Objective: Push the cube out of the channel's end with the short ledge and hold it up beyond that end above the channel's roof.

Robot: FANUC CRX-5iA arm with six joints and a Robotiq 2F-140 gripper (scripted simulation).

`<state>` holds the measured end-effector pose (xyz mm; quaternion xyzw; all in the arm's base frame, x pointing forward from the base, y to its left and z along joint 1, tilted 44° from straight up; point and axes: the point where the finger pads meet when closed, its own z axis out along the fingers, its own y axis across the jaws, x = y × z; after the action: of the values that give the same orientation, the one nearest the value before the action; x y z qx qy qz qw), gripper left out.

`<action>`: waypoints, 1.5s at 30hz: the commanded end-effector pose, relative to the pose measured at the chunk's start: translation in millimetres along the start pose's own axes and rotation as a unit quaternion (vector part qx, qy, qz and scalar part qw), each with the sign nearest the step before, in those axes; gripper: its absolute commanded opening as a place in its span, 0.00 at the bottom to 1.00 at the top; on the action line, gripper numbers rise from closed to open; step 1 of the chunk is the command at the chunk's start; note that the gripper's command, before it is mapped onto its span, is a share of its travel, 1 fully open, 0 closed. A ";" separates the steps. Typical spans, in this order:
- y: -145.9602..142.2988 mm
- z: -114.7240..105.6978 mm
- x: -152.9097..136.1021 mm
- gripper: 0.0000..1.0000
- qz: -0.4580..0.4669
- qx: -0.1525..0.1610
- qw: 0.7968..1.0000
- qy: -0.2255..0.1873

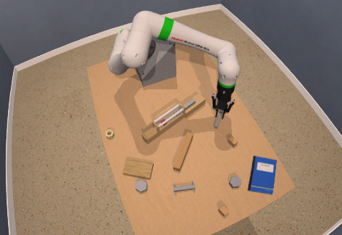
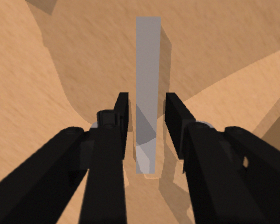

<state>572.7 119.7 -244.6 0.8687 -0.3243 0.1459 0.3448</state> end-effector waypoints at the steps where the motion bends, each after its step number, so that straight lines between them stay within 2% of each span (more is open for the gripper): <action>1: -0.9 6.6 0.3 0.30 0.000 0.001 1.000 0.000; 8: -0.9 15.5 0.3 0.30 0.000 0.001 1.000 0.001; 43: -0.9 15.6 0.3 0.30 0.000 0.001 1.000 0.001; 44: -0.9 15.6 0.3 0.10 0.000 0.001 1.000 0.001; 45: -0.9 15.6 0.3 0.10 0.000 0.001 1.000 0.001</action>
<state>573.1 107.8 -257.0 0.8687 -0.3243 0.1459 0.3449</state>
